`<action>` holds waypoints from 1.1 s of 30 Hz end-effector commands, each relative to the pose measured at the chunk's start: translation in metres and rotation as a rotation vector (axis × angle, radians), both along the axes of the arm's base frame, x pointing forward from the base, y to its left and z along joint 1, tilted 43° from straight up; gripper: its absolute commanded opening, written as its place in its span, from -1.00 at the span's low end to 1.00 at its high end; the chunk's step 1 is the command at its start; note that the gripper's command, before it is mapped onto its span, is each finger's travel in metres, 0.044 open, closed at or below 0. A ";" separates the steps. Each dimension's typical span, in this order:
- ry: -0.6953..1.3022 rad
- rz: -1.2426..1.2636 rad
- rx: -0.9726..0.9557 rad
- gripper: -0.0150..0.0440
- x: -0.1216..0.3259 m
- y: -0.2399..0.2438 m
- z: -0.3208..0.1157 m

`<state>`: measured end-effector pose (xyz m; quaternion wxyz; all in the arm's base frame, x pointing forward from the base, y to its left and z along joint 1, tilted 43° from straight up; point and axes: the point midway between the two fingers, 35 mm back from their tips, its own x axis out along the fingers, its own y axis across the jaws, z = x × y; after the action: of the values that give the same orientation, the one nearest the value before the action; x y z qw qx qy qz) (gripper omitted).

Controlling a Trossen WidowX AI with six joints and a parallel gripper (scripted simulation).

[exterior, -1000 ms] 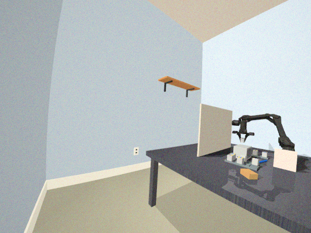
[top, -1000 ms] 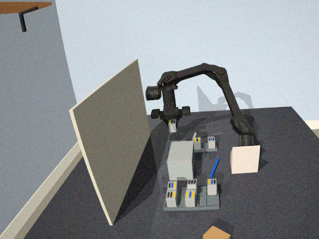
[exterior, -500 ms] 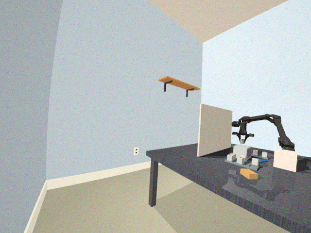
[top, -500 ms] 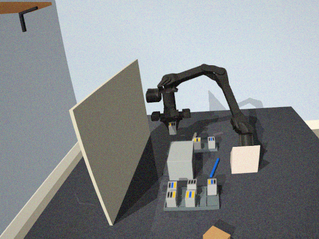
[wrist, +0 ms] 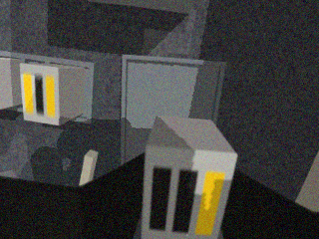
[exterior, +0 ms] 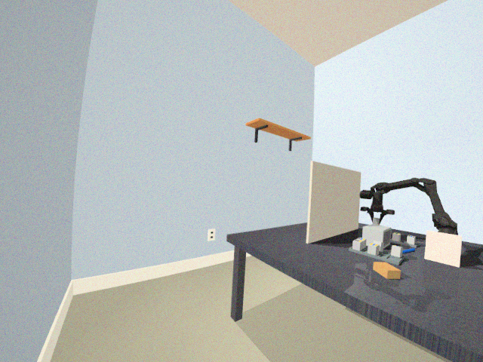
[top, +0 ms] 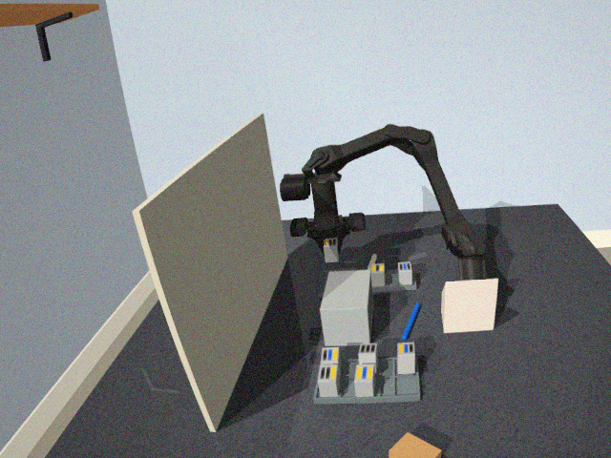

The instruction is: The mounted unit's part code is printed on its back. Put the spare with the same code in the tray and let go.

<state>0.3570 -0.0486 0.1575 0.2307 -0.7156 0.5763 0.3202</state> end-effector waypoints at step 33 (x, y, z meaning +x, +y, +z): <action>0.001 0.001 0.005 -0.49 0.002 -0.020 -0.021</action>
<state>0.3592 -0.0679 0.1382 0.2324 -0.7146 0.5770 0.3199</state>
